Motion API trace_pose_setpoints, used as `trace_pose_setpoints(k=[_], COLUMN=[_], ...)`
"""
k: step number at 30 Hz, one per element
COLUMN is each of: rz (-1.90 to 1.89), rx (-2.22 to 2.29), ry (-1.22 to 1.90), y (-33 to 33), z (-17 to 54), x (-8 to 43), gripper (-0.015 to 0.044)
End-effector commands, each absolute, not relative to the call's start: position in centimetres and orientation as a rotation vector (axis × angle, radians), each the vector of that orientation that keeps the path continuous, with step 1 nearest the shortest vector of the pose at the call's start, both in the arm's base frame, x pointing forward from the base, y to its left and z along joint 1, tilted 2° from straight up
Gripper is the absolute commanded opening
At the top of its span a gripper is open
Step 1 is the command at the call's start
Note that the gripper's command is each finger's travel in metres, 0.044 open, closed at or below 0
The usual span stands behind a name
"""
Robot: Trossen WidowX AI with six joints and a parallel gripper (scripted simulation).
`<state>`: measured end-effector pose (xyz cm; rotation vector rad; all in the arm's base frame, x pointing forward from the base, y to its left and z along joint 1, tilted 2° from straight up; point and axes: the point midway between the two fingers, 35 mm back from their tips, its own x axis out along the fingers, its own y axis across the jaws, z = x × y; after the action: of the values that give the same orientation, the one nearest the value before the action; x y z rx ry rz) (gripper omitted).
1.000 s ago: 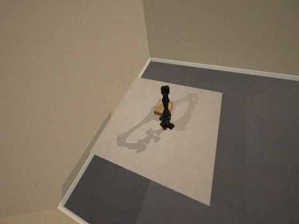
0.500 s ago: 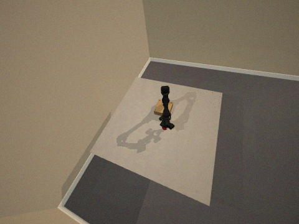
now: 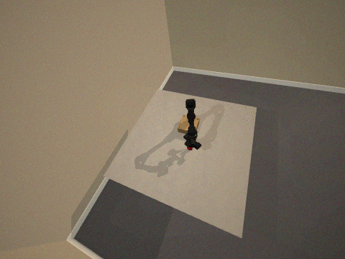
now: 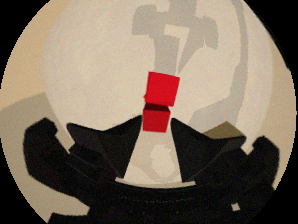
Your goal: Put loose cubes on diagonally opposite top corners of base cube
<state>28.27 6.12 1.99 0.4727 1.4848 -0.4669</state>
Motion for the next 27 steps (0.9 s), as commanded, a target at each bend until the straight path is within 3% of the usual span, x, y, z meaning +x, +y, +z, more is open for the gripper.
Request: trace_pose_setpoints(k=[1, 27], rz=[-0.462, -0.462], rx=[0.477, 0.477], ry=[1.476, 1.476], y=[6.2, 6.2], z=[2.8, 7.4], x=[28.4, 28.2], gripper=[0.0205, 0.0205])
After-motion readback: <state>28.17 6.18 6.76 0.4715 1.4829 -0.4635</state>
